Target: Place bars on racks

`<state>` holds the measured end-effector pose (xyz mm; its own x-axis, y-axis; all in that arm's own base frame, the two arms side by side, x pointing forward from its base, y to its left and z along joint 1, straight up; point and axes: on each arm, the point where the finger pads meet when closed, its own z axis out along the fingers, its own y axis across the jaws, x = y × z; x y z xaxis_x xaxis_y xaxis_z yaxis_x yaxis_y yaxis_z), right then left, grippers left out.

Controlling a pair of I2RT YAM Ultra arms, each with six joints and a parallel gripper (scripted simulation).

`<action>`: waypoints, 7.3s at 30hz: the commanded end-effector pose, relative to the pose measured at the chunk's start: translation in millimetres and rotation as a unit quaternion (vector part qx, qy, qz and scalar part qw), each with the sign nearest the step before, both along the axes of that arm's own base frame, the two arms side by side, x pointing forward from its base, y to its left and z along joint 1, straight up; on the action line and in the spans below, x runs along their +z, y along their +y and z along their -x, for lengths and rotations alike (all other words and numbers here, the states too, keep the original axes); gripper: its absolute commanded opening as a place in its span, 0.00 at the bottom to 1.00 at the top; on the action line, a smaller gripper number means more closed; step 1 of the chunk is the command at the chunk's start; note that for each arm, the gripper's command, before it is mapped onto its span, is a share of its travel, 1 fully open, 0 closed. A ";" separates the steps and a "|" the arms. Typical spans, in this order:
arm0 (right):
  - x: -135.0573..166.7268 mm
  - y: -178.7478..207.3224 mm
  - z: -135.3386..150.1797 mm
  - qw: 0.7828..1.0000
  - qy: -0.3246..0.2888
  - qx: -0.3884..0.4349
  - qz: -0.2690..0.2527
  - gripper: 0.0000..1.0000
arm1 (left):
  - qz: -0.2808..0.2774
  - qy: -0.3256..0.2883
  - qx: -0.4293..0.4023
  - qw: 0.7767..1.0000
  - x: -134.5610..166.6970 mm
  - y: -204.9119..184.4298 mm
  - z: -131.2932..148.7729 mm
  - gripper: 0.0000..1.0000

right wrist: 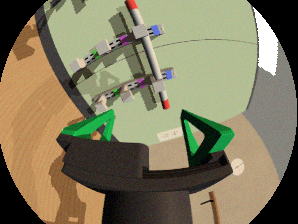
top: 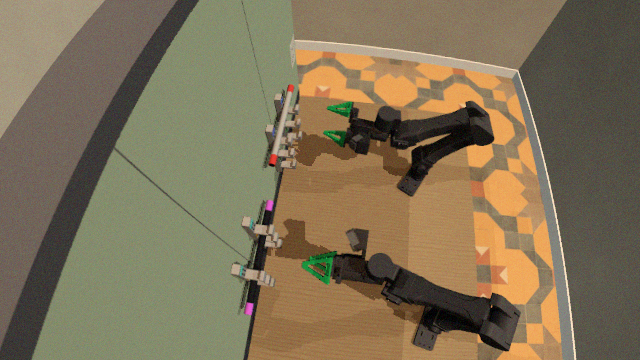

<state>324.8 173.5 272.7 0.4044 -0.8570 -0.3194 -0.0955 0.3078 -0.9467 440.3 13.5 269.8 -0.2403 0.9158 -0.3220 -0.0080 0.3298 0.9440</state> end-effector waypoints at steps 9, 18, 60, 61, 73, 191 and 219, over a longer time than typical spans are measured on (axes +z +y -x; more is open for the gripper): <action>-10.5 19.7 6.2 0.997 -0.031 0.015 0.066 1.00 | -0.077 -0.005 0.009 0.997 -7.5 -0.8 -6.4 1.00; -21.2 34.3 11.0 0.992 -0.044 0.029 0.114 1.00 | -0.126 0.002 0.015 0.992 -18.2 0.1 -11.3 1.00; 1.4 16.8 -19.1 0.986 -0.055 0.040 0.154 1.00 | -0.167 0.007 0.020 0.986 -27.6 0.8 -15.5 1.00; 1.4 16.8 -19.1 0.986 -0.055 0.040 0.154 1.00 | -0.167 0.007 0.020 0.986 -27.6 0.8 -15.5 1.00; 14.4 4.7 -32.9 0.986 -0.055 0.040 0.154 1.00 | -0.167 0.007 0.020 0.986 -27.6 0.8 -15.5 1.00; 52.3 -28.3 -122.7 0.986 -0.055 0.040 0.154 1.00 | -0.167 0.007 0.020 0.986 -27.6 0.8 -15.5 1.00; 53.3 -12.1 -151.4 0.986 -0.055 0.040 0.154 1.00 | -0.167 0.007 0.020 0.986 -27.6 0.8 -15.5 1.00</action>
